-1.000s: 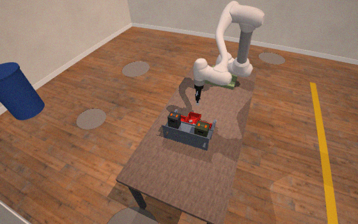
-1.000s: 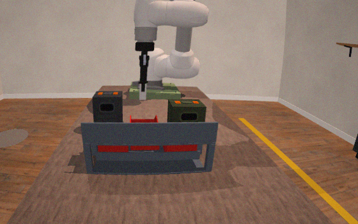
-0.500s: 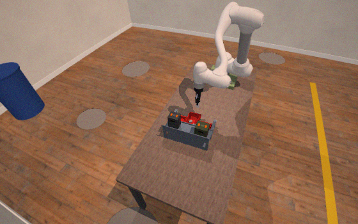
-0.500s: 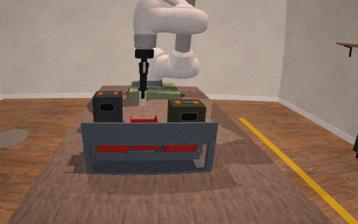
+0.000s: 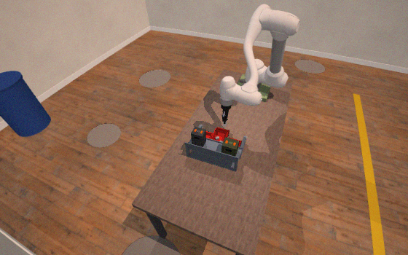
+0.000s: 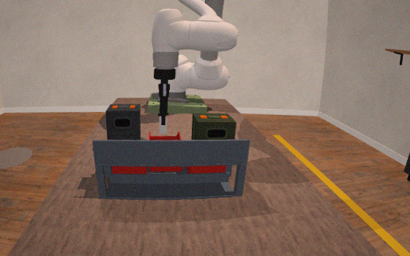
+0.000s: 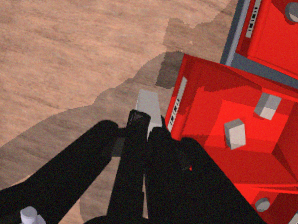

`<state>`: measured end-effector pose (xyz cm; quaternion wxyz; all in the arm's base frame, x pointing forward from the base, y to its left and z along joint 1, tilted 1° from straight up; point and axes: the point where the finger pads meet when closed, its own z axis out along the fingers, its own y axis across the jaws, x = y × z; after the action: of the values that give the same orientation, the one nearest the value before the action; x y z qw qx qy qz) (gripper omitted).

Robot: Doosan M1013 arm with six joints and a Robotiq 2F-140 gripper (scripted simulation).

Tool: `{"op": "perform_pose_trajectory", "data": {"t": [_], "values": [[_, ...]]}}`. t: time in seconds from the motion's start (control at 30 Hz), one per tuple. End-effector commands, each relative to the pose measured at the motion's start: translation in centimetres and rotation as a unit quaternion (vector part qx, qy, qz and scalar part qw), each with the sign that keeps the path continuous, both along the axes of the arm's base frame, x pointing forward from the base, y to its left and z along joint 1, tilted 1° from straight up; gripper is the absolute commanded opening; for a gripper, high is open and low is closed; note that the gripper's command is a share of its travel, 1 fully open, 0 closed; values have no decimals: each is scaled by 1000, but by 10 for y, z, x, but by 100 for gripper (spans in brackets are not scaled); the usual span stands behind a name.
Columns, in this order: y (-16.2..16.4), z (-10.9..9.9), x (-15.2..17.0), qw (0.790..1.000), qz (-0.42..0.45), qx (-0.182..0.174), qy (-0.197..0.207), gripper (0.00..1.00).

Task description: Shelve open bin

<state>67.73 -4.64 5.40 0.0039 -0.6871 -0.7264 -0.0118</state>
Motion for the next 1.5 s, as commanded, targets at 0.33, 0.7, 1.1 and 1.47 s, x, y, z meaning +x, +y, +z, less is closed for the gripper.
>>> {"op": "perform_pose_trajectory", "data": {"t": [0.33, 0.7, 1.1, 1.47], "values": [[1, -27, 0, 1000, 0, 0, 0, 0], [1, -35, 0, 1000, 0, 0, 0, 0], [1, -35, 0, 1000, 0, 0, 0, 0], [1, -35, 0, 1000, 0, 0, 0, 0]]}}
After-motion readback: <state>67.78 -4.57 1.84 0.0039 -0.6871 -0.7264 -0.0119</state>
